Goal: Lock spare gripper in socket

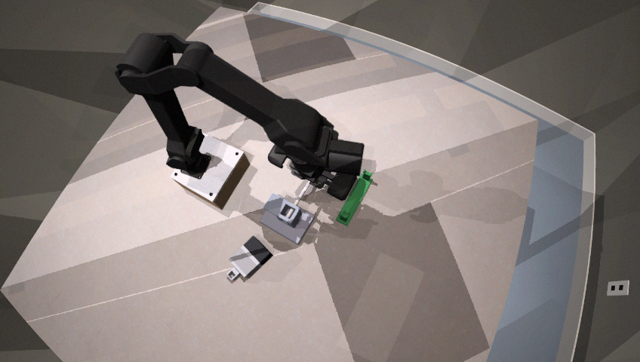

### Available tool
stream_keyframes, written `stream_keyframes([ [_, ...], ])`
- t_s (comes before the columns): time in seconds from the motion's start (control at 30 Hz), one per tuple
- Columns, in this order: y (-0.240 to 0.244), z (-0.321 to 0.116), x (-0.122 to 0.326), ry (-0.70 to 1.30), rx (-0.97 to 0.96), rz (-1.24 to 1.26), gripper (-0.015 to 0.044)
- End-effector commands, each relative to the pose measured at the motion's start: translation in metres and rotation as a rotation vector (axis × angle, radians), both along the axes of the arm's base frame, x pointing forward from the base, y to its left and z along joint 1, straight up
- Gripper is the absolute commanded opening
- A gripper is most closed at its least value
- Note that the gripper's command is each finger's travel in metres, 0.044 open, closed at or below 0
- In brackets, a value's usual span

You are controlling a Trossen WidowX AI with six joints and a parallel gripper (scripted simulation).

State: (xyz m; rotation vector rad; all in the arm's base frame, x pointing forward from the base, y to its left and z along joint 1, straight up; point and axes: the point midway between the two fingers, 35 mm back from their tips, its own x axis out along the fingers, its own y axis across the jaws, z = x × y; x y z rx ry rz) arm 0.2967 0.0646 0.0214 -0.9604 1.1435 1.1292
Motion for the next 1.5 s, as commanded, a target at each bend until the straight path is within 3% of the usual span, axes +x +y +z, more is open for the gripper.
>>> stream_keyframes([
  [0.0, 0.003, 0.002, 0.001, 0.000, 0.004, -0.002, 0.0000],
  [1.47, 0.037, 0.004, 0.008, 0.007, -0.003, -0.003, 0.0000],
])
